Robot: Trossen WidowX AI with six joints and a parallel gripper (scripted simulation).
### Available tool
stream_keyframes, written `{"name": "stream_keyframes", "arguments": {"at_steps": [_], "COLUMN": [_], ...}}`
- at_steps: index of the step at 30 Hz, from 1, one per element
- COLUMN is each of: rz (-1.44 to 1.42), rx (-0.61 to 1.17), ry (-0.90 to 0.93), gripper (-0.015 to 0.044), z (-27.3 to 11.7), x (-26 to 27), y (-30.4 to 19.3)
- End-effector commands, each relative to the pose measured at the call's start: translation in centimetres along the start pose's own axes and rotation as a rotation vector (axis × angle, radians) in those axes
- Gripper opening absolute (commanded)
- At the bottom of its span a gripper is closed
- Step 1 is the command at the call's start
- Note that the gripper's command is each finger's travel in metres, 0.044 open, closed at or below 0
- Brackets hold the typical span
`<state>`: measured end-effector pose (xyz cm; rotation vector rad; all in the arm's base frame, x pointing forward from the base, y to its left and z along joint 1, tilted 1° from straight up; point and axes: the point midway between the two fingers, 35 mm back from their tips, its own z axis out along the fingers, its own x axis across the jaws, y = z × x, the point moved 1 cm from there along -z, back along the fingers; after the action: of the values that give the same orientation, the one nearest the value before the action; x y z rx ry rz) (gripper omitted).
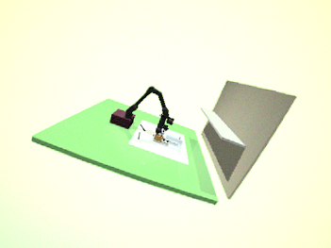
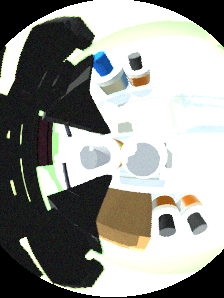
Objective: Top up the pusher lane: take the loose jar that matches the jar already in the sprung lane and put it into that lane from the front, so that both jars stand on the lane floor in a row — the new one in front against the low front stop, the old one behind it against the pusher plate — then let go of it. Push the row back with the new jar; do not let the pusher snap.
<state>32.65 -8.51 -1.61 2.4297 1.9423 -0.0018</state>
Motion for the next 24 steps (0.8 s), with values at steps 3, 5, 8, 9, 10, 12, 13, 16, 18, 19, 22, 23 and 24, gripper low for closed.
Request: {"name": "stream_keyframes", "arguments": {"at_steps": [3, 5, 8, 9, 10, 12, 13, 16, 18, 19, 22, 23, 24], "rz": [0.003, 0.003, 0.003, 0.003, 0.003, 0.003, 0.003, 0.003, 0.003, 0.003, 0.003, 0.003, 0.003], "rx": [0.000, 0.000, 0.000, 0.000, 0.000, 0.001, 0.001, 0.001, 0.002, 0.002, 0.003, 0.004, 0.004], "ry": [-0.001, -0.001, -0.001, -0.001, -0.001, -0.001, -0.001, -0.001, -0.001, -0.001, -0.001, -0.001, -0.001], "gripper": [0.0309, 0.0309, 0.0309, 0.0309, 0.0309, 0.0309, 0.0309, 0.0309, 0.0309, 0.0309, 0.0309, 0.0309, 0.0309], "z": [-0.8, -1.6, -2.0, -2.0, -2.0, -2.0, -2.0, -2.1, -2.1, -2.1, -2.2, -2.2, -2.2], "x": [0.0, 0.0, 0.0, 0.0, 0.0, 0.0, 0.0, 0.0, 0.0, 0.0, 0.0, 0.0, 0.0], "y": [0.0, 0.0, 0.0, 0.0, 0.0, -0.1, -0.3, -1.0, -1.7, -2.0, -3.0, -3.4, -3.7]}}
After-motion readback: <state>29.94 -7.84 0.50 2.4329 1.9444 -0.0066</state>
